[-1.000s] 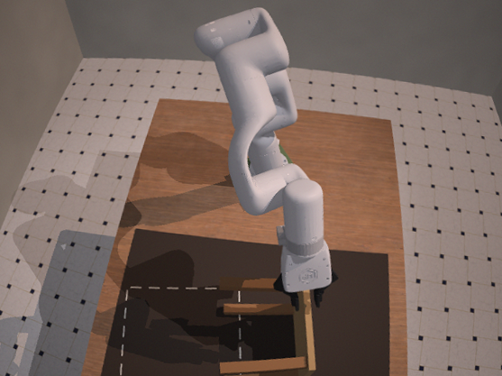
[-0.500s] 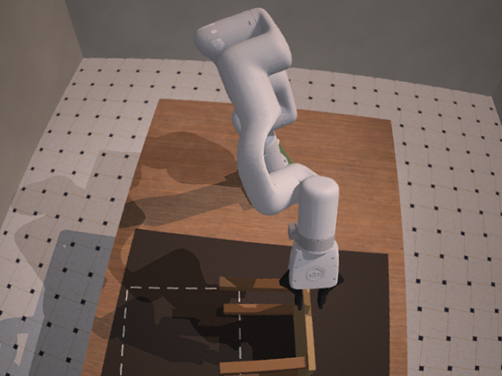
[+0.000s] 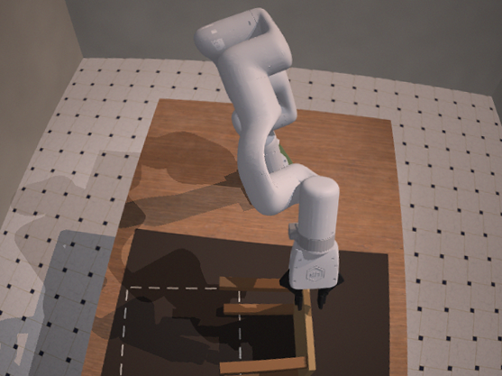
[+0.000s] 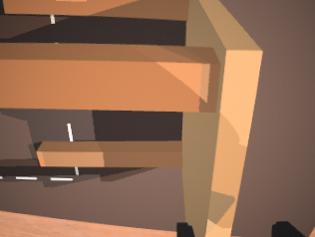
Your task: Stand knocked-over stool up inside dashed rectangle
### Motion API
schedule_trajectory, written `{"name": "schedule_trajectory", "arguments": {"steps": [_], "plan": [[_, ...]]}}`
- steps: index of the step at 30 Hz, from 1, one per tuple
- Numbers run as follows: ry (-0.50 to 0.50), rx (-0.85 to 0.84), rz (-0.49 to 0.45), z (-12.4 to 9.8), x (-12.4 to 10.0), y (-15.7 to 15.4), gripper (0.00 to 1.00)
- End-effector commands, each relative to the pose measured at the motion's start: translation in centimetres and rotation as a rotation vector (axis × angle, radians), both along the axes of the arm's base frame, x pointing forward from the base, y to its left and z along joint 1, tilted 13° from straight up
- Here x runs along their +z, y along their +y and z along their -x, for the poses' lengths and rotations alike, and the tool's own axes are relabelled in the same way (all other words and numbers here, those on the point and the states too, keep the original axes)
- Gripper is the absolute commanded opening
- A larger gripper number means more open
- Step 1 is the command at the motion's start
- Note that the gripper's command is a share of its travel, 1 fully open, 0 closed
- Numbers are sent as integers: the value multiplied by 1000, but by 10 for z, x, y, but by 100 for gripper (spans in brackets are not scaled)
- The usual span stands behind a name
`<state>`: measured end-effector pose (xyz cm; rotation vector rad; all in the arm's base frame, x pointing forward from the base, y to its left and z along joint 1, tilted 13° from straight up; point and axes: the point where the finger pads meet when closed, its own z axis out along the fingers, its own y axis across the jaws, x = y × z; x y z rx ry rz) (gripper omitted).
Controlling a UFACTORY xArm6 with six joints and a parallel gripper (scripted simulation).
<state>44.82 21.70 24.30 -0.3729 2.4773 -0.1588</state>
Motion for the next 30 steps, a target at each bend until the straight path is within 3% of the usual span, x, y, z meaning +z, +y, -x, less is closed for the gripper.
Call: {"name": "schedule_trajectory", "arguments": {"steps": [1,30], "plan": [[-4,1,-2,-1,1,0,45],[-4,1,-2,-3,-5,0,45]]}}
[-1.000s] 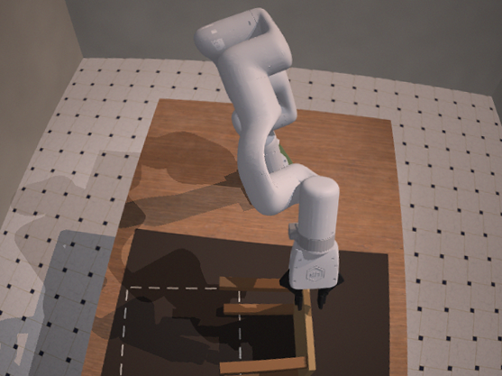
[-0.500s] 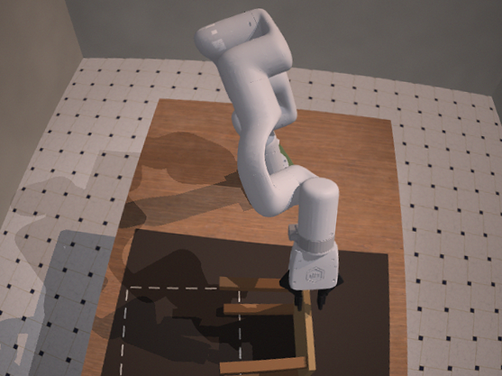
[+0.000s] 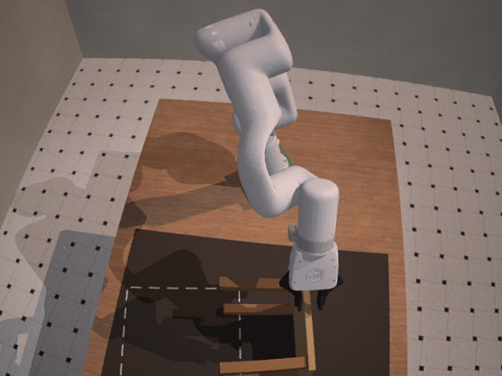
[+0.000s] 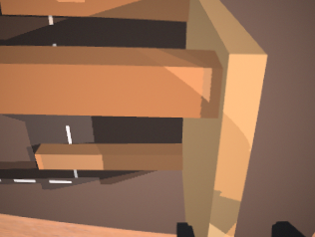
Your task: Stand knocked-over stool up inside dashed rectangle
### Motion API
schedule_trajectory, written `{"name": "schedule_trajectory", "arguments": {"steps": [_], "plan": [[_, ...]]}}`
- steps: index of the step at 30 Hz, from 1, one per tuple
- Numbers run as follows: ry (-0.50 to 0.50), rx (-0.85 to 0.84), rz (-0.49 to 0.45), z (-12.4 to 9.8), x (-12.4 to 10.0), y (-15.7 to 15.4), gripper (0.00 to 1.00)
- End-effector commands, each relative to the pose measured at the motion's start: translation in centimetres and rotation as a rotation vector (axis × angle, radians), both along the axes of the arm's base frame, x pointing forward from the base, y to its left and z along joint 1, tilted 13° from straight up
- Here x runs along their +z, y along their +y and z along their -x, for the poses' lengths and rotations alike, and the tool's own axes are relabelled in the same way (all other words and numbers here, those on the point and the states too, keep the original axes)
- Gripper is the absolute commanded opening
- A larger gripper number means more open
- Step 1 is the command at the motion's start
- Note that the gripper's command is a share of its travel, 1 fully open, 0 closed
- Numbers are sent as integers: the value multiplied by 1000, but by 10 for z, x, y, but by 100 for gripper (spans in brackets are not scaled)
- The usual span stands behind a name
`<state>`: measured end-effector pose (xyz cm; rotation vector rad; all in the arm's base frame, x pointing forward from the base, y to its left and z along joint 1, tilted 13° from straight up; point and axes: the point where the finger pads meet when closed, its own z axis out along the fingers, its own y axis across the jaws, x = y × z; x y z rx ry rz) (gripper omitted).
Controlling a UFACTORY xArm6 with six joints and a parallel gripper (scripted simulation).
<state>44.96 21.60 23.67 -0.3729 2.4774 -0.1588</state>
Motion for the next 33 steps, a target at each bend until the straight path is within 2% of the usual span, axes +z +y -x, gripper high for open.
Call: {"name": "schedule_trajectory", "arguments": {"steps": [1,27,33], "plan": [[-4,1,-2,-2,0,1,45],[-4,1,-2,-36,-45,-1,45],[-4,1,-2,-40,-50,-1,45]]}}
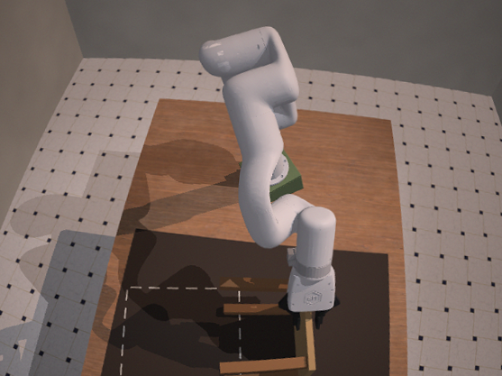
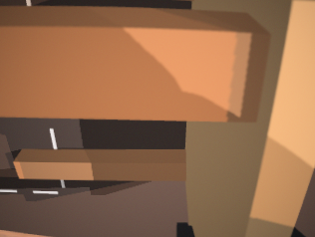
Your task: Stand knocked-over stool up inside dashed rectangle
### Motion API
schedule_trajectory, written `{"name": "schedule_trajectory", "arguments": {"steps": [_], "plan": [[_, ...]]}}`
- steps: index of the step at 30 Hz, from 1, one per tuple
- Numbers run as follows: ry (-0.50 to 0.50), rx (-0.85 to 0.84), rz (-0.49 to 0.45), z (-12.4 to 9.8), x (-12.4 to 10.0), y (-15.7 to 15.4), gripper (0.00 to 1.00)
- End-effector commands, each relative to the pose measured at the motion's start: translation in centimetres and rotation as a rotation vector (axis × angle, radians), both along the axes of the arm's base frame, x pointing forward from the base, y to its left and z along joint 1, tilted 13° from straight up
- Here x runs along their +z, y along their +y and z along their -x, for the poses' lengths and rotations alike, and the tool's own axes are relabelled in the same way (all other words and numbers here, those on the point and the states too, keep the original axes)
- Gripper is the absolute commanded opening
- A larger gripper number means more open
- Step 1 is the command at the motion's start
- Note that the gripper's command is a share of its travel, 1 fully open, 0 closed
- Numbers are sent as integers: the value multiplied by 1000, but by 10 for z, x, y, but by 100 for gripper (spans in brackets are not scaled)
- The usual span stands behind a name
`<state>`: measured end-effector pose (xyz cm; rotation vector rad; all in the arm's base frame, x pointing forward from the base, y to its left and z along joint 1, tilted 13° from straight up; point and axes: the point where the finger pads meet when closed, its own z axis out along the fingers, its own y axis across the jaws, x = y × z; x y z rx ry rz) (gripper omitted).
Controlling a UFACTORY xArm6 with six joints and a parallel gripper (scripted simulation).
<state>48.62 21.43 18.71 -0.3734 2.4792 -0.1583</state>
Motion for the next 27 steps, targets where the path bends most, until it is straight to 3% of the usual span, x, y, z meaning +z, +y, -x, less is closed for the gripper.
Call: {"name": "schedule_trajectory", "arguments": {"steps": [1,9,10,27], "plan": [[-6,0,-2,-4,-1,1,45],[-6,0,-2,-6,-3,1,45],[-6,0,-2,-6,-3,1,21],[-6,0,-2,-6,-3,1,21]]}}
